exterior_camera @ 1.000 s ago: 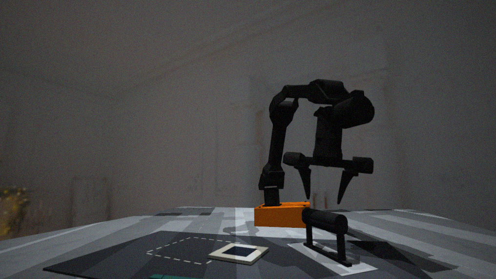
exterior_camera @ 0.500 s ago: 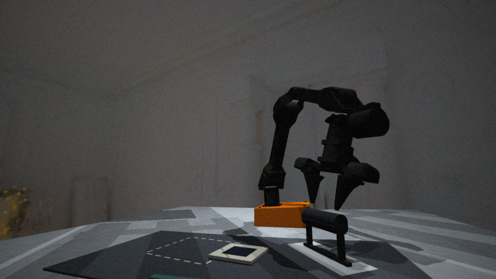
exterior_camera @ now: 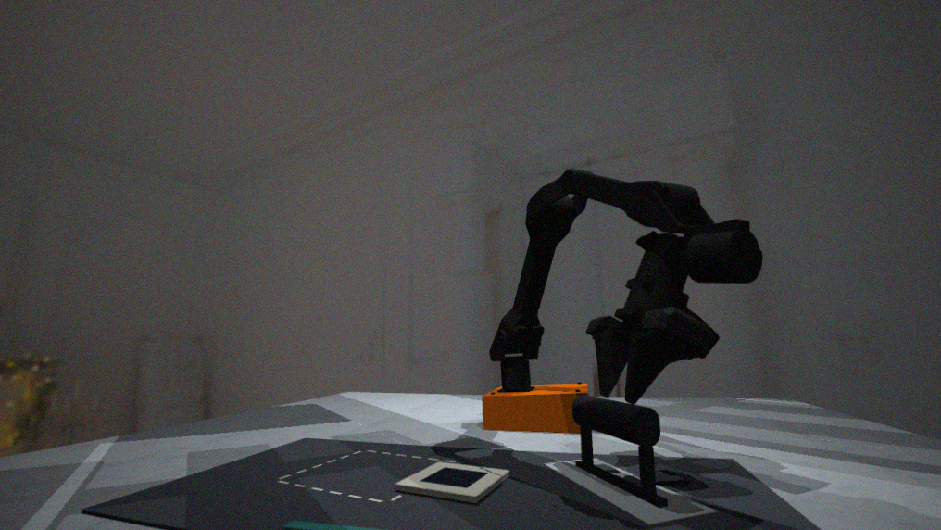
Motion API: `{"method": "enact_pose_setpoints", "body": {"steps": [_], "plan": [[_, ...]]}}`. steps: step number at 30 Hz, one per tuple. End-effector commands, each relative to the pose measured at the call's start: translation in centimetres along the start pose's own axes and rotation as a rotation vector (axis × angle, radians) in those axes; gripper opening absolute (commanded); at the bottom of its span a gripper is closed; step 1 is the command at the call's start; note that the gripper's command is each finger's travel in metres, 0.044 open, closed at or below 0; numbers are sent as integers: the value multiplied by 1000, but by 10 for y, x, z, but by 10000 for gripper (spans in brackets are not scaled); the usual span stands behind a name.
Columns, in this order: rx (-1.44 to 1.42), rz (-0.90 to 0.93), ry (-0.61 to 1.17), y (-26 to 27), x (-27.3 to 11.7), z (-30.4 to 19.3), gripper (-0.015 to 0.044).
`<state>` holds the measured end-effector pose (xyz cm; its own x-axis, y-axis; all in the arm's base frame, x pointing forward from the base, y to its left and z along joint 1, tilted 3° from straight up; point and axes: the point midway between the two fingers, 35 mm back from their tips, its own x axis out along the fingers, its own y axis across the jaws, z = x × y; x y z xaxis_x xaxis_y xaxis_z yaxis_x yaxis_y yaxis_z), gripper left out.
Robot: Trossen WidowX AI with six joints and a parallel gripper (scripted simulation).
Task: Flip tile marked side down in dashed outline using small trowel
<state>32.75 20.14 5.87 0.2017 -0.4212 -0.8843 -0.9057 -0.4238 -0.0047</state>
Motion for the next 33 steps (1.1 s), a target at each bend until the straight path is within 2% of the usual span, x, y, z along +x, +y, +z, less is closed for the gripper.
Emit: {"method": "enact_pose_setpoints", "body": {"steps": [1,17,33], "plan": [[137,-2,44,3,3,2,300],[663,-88,173,8,4,7,300],[1169,-269,251,11,5,13,300]]}}
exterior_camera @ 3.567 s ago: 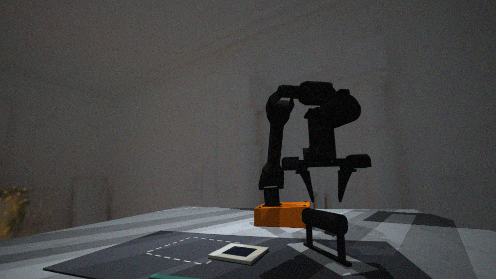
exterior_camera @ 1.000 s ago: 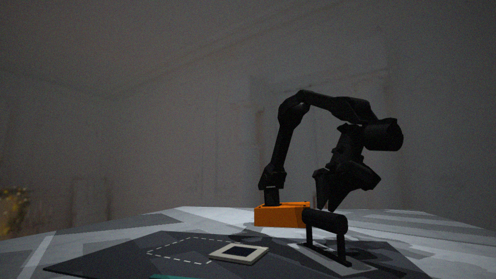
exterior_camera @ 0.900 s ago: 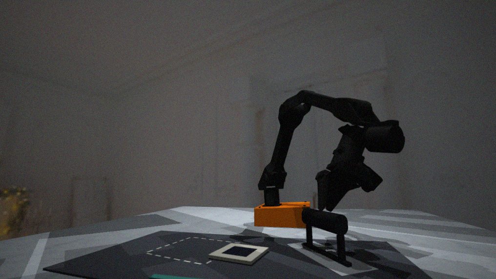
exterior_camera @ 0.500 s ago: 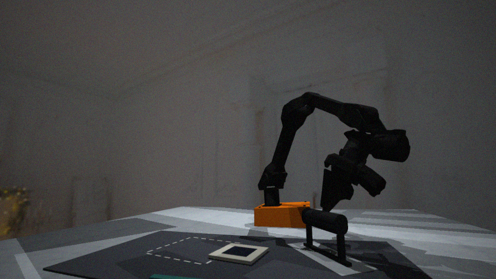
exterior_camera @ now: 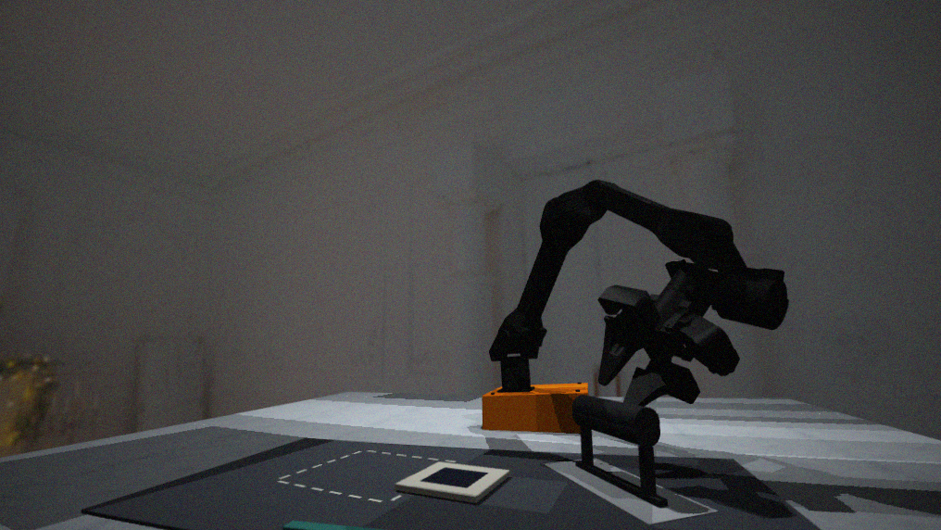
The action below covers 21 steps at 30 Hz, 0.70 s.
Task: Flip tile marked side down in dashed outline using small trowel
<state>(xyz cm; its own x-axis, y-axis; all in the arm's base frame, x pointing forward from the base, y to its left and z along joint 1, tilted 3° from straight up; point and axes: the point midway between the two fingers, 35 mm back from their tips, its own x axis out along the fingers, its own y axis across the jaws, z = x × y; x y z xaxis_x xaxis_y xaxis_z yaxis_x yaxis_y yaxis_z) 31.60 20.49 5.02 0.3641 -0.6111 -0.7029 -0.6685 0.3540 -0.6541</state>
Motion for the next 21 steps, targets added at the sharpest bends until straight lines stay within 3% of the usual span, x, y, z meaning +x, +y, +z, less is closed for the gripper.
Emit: {"method": "enact_pose_setpoints", "body": {"steps": [1,9,21], "plan": [[132,-47,5,3,0,0,300],[368,-120,-14,6,-2,0,300],[373,-120,-15,5,7,1,300]]}}
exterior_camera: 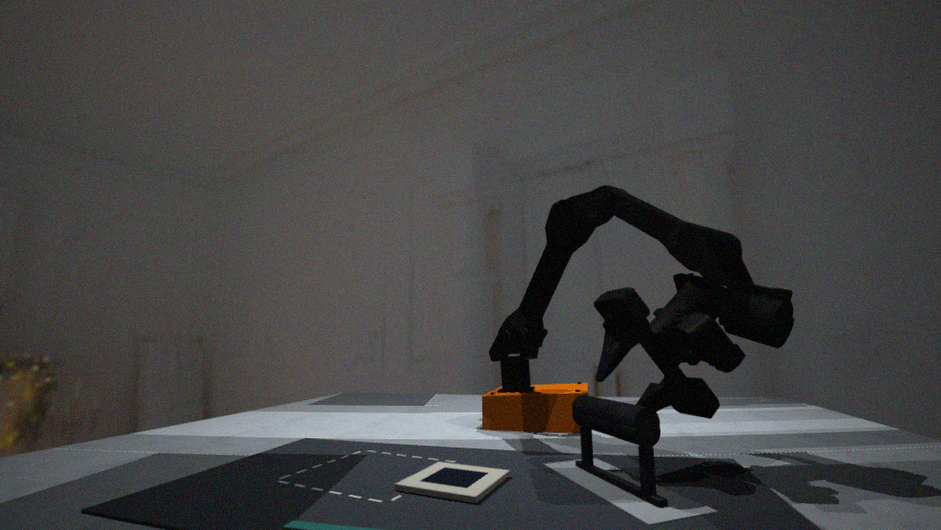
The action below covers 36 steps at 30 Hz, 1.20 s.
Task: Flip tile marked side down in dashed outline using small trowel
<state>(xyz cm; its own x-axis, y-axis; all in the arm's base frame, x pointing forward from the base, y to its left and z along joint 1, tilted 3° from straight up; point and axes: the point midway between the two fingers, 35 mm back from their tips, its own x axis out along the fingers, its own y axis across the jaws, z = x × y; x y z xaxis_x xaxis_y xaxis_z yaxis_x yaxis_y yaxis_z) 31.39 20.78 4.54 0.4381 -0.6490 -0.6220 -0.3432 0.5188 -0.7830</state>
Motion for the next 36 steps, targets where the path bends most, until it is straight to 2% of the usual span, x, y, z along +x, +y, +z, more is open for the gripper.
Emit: {"method": "enact_pose_setpoints", "body": {"steps": [1,33,36], "plan": [[0,-5,4,0,8,-1,300],[0,-4,2,-1,58,-1,300],[0,-4,2,-1,58,-1,221]]}}
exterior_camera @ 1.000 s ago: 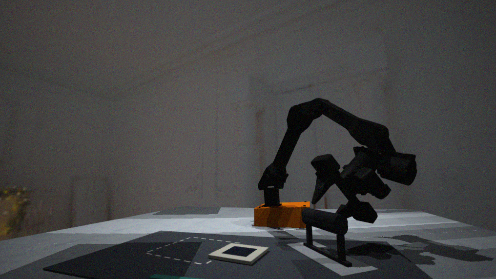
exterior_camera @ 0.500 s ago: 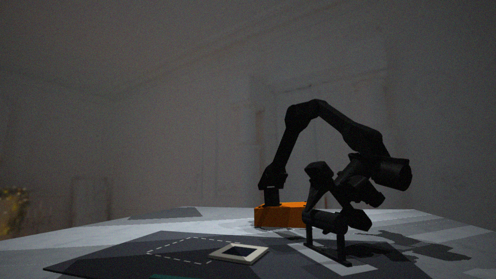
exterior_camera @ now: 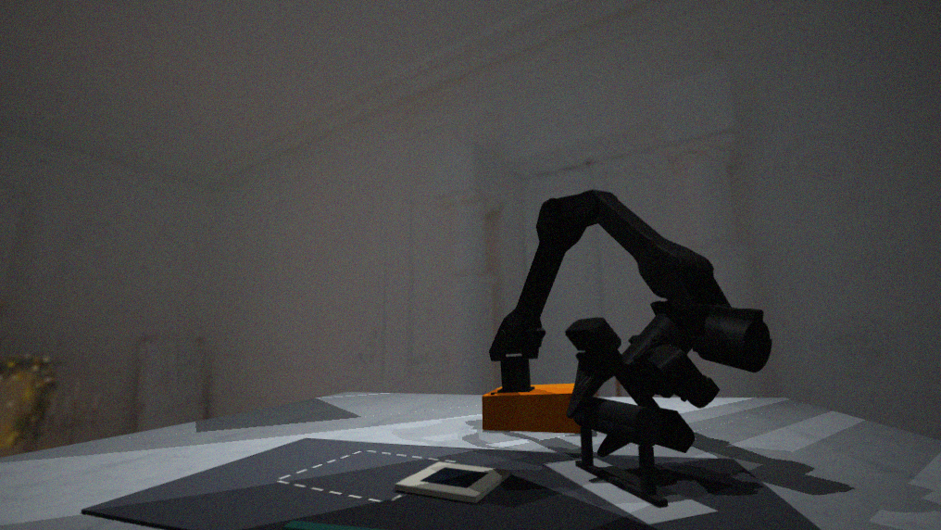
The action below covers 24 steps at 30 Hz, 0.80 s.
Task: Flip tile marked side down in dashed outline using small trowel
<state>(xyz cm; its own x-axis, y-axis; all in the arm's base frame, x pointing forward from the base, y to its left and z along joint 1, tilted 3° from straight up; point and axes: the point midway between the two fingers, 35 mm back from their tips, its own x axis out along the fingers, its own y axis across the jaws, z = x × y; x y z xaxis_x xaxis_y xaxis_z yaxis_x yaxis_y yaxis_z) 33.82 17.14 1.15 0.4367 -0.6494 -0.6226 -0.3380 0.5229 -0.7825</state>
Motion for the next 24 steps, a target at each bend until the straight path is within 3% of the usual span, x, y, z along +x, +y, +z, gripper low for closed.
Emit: {"method": "enact_pose_setpoints", "body": {"steps": [1,3,24], "plan": [[-7,-5,1,0,2,-1,195],[-7,-5,1,0,2,-1,142],[-7,-5,1,0,2,-1,2]]}}
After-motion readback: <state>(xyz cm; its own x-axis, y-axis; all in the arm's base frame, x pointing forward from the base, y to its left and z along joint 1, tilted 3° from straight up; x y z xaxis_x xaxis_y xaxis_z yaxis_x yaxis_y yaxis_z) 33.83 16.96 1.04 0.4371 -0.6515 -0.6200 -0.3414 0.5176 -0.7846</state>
